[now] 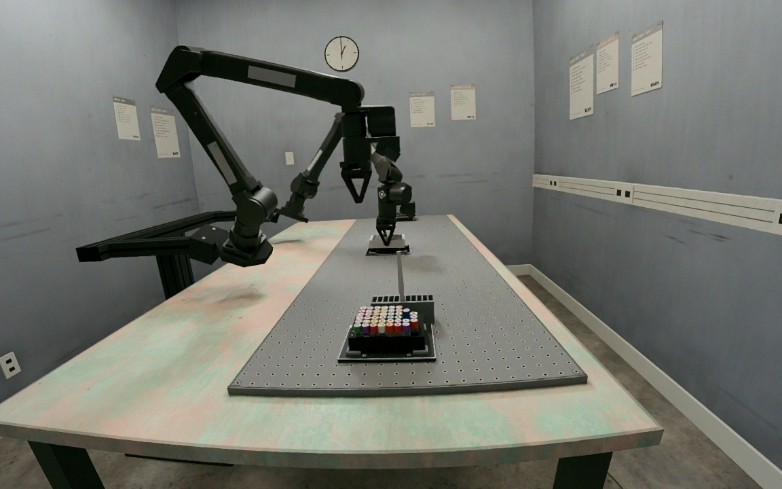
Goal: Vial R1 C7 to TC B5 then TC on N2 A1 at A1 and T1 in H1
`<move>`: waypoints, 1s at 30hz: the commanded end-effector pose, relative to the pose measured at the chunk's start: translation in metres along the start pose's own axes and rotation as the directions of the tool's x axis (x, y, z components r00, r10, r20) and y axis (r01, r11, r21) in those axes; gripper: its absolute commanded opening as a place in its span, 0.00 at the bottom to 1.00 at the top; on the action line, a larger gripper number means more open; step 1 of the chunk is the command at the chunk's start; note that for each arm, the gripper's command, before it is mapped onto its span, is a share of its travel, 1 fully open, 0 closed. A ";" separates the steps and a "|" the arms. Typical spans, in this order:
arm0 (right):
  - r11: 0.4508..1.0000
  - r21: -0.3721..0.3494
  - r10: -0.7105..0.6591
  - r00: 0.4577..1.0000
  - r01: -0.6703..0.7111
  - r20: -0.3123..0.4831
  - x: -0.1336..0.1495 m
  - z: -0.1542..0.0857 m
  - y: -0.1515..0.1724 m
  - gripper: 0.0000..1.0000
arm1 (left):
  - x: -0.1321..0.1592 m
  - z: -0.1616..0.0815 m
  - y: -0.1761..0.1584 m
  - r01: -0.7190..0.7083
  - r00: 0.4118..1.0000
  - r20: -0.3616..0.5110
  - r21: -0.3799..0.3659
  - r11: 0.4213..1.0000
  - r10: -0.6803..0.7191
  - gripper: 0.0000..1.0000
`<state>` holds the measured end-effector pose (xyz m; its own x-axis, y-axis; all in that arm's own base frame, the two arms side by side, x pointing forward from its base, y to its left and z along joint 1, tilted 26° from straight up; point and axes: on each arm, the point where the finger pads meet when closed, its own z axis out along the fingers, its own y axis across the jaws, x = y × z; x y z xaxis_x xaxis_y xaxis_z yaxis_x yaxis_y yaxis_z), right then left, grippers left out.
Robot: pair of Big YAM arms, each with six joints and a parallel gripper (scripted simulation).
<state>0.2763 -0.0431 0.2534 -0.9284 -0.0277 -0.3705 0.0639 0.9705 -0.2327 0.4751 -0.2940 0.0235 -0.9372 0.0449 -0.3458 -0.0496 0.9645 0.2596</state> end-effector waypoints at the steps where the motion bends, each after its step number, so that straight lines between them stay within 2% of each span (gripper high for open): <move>1: 1.000 0.006 0.022 0.999 -0.023 0.032 -0.010 -0.012 -0.004 0.24 | -0.027 -0.044 -0.016 0.030 0.997 0.069 0.057 0.998 -0.034 0.00; 30: 1.000 0.006 0.022 0.999 -0.023 0.032 -0.010 -0.012 -0.004 0.24 | -0.027 -0.049 -0.016 0.032 0.997 0.072 0.060 0.998 -0.036 0.00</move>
<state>0.2763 -0.0431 0.2534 -0.9284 -0.0277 -0.3705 0.0639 0.9705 -0.2327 0.4724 -0.2952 0.0283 -0.9373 0.0440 -0.3457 -0.0502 0.9646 0.2589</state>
